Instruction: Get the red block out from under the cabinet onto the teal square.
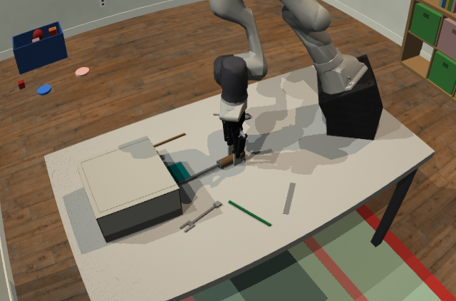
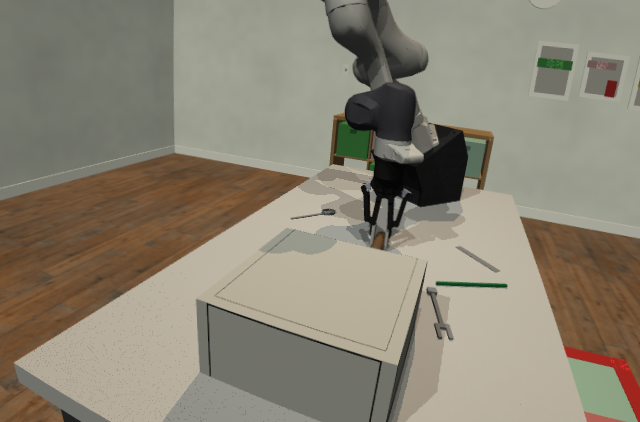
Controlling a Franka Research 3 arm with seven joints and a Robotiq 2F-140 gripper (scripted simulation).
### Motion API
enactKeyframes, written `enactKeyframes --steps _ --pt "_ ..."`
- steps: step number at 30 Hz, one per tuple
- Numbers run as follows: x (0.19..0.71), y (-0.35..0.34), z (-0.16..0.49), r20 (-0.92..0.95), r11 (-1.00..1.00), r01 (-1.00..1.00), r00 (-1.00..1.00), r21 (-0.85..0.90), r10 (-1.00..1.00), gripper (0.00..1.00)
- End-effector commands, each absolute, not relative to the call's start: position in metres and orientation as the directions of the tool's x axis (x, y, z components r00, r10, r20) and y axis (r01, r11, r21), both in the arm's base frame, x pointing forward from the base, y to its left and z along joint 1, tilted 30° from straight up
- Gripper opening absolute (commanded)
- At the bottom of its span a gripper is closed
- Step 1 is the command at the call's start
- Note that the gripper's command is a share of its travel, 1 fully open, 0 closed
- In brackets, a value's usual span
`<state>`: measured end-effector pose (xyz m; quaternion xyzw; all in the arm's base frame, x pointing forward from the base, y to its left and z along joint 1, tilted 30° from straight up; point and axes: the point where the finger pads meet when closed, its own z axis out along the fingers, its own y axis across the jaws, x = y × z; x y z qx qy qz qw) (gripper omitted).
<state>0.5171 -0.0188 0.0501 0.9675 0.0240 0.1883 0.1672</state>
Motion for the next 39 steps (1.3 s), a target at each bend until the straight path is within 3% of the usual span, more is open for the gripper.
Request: enactKeyframes --steps 1,39 --pt "0.508 -0.017 0.046 0.389 -0.948 -0.065 0.919 0.31 0.064 0.0" --pt "0.458 -0.02 0.025 0.389 -0.949 -0.067 0.919 0.309 0.062 0.0"
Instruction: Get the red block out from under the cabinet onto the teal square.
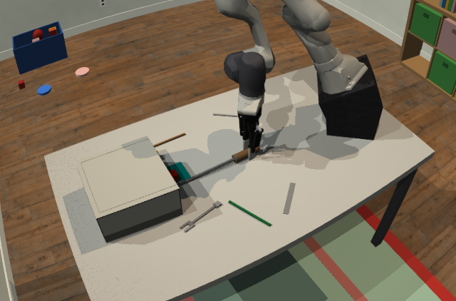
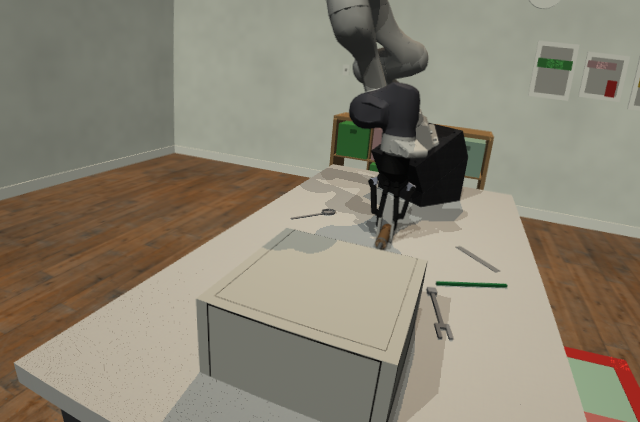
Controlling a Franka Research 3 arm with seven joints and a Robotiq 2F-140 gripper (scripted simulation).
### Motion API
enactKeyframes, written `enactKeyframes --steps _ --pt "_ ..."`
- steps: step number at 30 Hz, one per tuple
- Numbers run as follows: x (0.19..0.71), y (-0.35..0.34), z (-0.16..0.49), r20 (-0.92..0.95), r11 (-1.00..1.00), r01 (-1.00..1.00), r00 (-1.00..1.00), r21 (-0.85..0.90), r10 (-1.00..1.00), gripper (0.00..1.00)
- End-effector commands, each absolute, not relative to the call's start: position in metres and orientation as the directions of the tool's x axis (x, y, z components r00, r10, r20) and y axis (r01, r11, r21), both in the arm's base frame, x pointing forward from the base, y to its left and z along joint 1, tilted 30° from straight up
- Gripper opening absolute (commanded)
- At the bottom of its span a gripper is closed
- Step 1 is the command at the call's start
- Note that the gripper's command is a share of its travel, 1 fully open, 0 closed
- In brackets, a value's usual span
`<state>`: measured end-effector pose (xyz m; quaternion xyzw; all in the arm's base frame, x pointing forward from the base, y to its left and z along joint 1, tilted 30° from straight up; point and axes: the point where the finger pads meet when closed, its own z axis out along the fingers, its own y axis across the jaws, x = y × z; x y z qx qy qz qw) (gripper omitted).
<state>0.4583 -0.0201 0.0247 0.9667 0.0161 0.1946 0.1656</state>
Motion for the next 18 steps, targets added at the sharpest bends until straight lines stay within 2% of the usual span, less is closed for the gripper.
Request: enactKeyframes --steps 1,18 --pt "0.4572 -0.02 0.0248 0.389 -0.949 -0.067 0.919 0.309 0.062 0.0" --pt "0.4557 -0.0201 0.0242 0.389 -0.949 -0.067 0.919 0.309 0.062 0.0"
